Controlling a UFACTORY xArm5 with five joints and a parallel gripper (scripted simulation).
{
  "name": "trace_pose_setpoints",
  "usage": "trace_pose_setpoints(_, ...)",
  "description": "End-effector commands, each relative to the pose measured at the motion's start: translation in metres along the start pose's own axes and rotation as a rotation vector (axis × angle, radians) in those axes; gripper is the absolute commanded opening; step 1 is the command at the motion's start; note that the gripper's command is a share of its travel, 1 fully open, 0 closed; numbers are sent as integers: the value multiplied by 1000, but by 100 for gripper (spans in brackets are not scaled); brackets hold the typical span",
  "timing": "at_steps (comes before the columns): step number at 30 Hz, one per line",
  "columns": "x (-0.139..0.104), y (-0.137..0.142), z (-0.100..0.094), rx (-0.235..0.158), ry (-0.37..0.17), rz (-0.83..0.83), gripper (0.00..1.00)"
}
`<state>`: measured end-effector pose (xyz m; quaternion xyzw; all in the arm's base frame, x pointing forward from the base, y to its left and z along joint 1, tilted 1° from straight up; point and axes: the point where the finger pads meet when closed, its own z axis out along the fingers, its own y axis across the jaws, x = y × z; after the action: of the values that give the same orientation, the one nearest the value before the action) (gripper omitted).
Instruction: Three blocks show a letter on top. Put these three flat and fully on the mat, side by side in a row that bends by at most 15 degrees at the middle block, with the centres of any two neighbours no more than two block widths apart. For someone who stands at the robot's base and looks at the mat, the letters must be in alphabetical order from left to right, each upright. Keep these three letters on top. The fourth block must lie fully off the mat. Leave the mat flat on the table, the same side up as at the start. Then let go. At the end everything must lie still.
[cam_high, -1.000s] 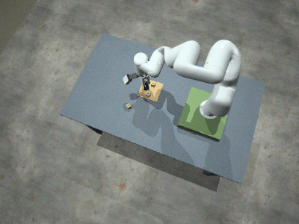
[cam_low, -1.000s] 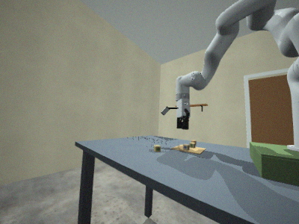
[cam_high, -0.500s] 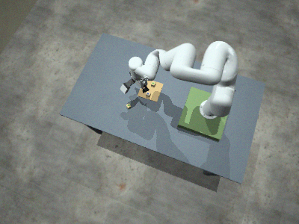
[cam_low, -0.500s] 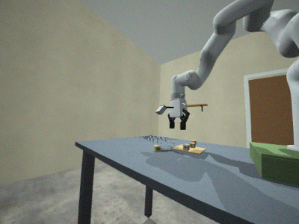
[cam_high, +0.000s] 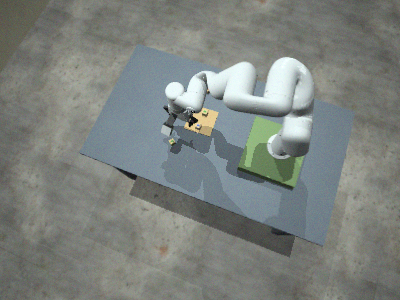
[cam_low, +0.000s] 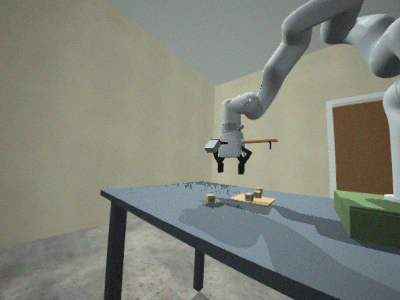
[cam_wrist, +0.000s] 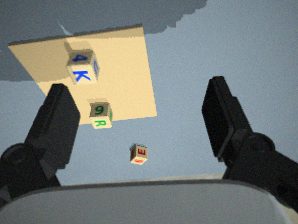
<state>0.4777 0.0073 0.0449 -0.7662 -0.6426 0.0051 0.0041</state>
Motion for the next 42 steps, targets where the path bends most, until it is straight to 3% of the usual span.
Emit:
trace_pose_setpoints(1,12,5,-1,-2,0,-139,100)
trace_pose_setpoints(33,88,17,6,-3,-3,-957,100)
trace_pose_setpoints(42,93,18,6,-3,-3,-1004,100)
